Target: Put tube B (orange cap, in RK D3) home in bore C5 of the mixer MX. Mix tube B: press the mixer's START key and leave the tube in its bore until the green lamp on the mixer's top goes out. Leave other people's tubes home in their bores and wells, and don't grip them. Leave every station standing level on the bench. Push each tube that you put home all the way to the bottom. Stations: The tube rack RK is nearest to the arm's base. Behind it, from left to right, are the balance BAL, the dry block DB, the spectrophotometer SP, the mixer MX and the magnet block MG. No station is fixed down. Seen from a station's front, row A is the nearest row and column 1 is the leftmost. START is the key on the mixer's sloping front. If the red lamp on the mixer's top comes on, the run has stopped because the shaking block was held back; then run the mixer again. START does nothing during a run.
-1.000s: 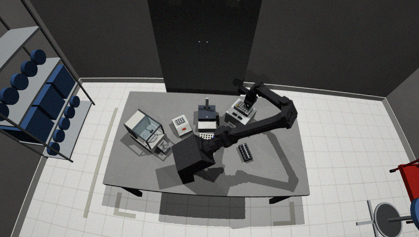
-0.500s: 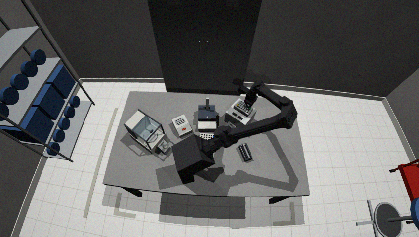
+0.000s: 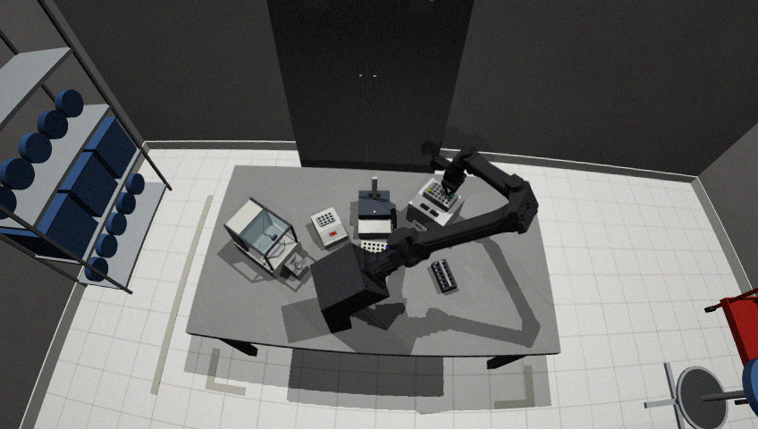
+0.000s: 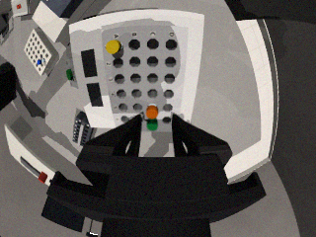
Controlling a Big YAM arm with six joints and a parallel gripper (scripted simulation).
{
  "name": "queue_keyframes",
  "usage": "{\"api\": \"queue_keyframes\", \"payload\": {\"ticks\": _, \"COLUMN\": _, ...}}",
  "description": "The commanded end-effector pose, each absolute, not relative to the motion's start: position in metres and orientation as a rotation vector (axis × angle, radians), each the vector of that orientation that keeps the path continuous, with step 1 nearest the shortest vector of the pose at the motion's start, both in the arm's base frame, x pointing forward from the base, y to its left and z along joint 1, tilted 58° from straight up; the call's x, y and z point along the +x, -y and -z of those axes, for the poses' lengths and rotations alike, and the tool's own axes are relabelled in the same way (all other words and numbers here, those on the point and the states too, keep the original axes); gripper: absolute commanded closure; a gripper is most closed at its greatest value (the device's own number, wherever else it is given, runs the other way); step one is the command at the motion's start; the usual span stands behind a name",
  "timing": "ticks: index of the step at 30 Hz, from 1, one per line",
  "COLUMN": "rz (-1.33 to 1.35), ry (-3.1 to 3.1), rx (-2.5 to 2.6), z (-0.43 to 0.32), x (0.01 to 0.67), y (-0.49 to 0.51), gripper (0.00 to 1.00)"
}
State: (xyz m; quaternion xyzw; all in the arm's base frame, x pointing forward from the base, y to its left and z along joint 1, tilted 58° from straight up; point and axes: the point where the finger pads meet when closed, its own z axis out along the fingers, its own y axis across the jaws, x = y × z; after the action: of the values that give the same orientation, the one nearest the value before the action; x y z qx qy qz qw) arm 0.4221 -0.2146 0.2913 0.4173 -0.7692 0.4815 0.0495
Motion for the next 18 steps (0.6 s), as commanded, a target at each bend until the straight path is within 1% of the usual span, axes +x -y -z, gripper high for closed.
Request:
{"api": "queue_keyframes", "payload": {"ticks": 1, "rz": -1.507, "ry": 2.365, "rx": 1.255, "z": -0.305, "x": 0.427, "y": 0.212, "gripper": 0.64}}
{"api": "queue_keyframes", "payload": {"ticks": 13, "rz": -1.503, "ry": 2.366, "rx": 1.267, "z": -0.301, "x": 0.419, "y": 0.2, "gripper": 0.64}}
{"api": "queue_keyframes", "payload": {"ticks": 18, "rz": -1.531, "ry": 2.376, "rx": 1.255, "z": -0.317, "x": 0.42, "y": 0.194, "gripper": 0.64}}
